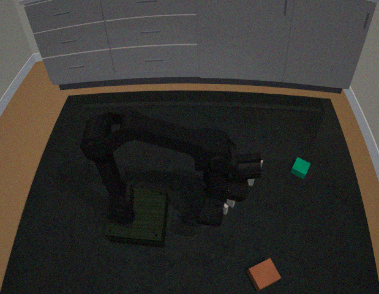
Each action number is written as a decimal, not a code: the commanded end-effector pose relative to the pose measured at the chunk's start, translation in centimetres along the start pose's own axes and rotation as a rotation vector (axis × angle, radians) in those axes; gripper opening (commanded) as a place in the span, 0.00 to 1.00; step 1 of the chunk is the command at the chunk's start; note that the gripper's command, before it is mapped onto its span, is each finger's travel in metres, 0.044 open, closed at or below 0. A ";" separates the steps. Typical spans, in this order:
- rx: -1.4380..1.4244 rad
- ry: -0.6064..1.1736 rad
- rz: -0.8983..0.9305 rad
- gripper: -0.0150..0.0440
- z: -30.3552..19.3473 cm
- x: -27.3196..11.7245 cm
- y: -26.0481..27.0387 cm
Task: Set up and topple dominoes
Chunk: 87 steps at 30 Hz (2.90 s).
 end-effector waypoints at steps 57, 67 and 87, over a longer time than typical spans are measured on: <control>0.585 -0.001 -0.001 0.25 -1.0 4.7 -1.4; 0.585 -0.001 -0.001 0.25 -1.3 10.3 -1.4; 0.585 -0.001 0.002 0.25 0.6 10.2 1.2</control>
Point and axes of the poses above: the point midway between the two fingers, 35 mm back from their tips, its own x axis out along the fingers, its own y axis across the jaws, z = x × y, the point moved 1 cm from there along -x, back along the fingers, and after that the axes turned 1 degree about x, right-handed, at the moved point
